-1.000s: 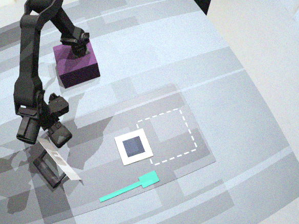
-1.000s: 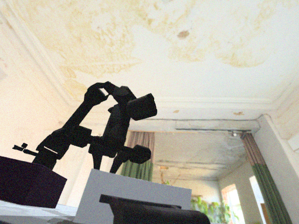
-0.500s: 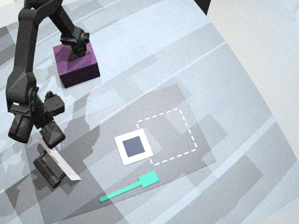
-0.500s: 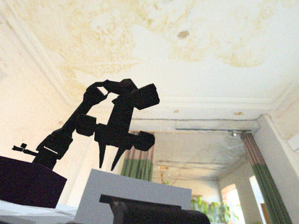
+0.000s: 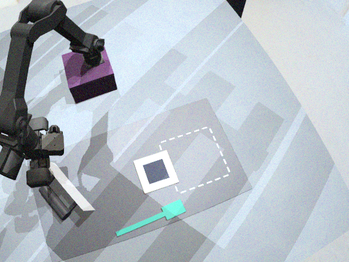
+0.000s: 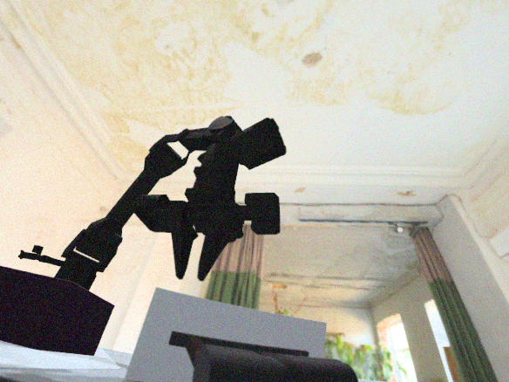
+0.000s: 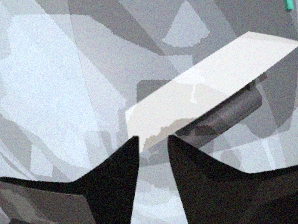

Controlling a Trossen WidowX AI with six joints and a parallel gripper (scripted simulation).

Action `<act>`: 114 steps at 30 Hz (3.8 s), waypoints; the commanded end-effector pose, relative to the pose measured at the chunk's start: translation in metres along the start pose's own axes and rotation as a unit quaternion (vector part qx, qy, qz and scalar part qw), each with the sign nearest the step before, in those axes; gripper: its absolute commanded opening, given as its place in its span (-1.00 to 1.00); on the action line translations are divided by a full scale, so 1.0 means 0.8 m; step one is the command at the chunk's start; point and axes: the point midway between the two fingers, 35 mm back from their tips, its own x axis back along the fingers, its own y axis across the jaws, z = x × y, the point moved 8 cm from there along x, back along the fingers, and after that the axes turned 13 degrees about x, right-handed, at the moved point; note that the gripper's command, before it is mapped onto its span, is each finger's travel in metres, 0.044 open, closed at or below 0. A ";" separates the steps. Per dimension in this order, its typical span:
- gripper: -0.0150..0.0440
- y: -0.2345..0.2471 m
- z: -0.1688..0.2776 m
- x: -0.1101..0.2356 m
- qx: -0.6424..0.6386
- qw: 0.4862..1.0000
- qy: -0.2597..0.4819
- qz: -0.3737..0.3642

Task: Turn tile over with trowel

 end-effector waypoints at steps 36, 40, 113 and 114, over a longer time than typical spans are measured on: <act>-0.15 -0.018 0.093 -0.016 -0.468 0.883 0.000 -0.002; -0.15 -0.016 0.086 -0.019 -0.468 0.883 0.000 -0.002; -0.15 0.037 -0.049 -0.038 -0.467 0.884 -0.002 -0.007; -0.24 0.037 -0.050 -0.038 -0.467 0.884 -0.002 -0.006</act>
